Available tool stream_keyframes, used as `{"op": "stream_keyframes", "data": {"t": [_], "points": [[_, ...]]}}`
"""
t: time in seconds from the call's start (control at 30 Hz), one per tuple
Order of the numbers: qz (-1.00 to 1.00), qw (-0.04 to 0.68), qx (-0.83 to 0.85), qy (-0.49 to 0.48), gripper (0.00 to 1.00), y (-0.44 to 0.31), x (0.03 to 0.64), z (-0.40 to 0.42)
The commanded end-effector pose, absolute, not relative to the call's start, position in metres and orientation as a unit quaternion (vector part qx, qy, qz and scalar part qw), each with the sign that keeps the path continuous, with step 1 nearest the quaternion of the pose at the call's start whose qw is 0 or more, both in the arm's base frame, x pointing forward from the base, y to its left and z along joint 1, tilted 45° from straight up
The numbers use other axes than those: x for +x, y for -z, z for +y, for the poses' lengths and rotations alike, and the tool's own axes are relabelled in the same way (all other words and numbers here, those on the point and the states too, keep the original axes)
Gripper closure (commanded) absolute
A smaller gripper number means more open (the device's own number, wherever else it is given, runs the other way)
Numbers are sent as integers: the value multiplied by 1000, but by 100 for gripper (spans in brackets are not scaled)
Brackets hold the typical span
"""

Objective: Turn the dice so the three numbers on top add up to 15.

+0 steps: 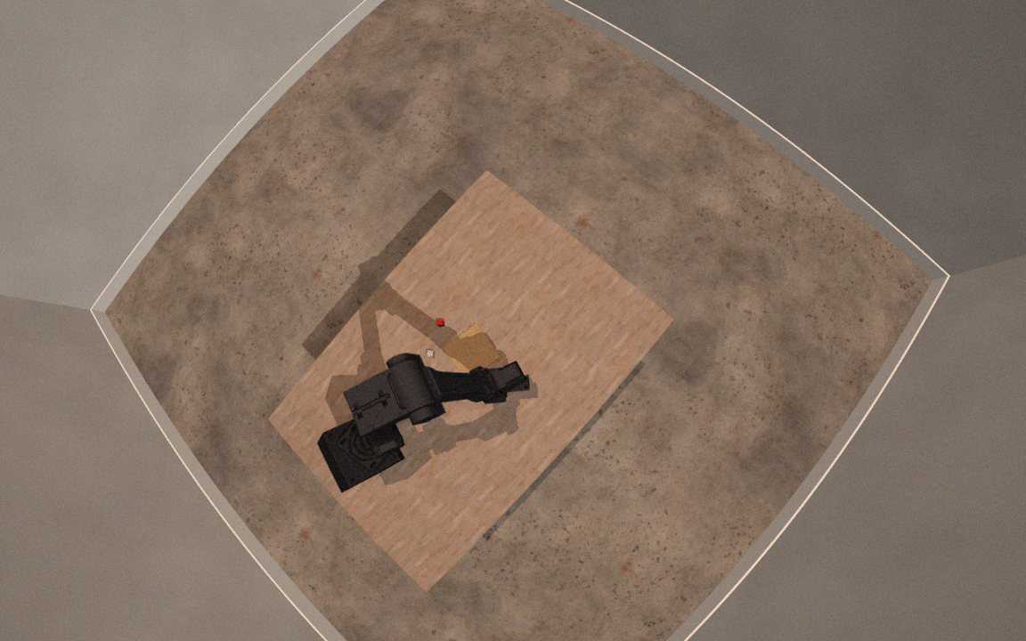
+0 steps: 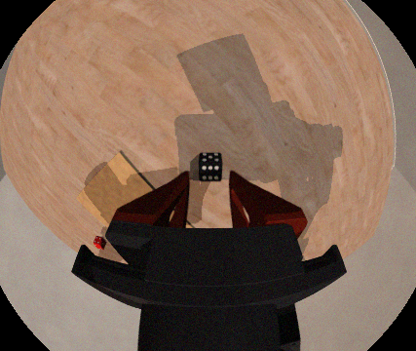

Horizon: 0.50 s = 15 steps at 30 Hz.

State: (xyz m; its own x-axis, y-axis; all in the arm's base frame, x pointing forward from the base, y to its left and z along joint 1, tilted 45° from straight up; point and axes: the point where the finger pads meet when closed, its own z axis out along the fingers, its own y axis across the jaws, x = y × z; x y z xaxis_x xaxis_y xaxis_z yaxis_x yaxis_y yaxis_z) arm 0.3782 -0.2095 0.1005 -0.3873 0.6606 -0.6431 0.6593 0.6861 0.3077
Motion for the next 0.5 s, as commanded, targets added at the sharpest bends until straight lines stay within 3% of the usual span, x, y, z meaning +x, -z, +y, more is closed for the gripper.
{"op": "stream_keyframes", "data": {"t": [0.0, 0.47], "points": [[832, 387, 397, -2, 66, -101, 385, -210], [833, 386, 398, -2, 66, -95, 380, -208]]}}
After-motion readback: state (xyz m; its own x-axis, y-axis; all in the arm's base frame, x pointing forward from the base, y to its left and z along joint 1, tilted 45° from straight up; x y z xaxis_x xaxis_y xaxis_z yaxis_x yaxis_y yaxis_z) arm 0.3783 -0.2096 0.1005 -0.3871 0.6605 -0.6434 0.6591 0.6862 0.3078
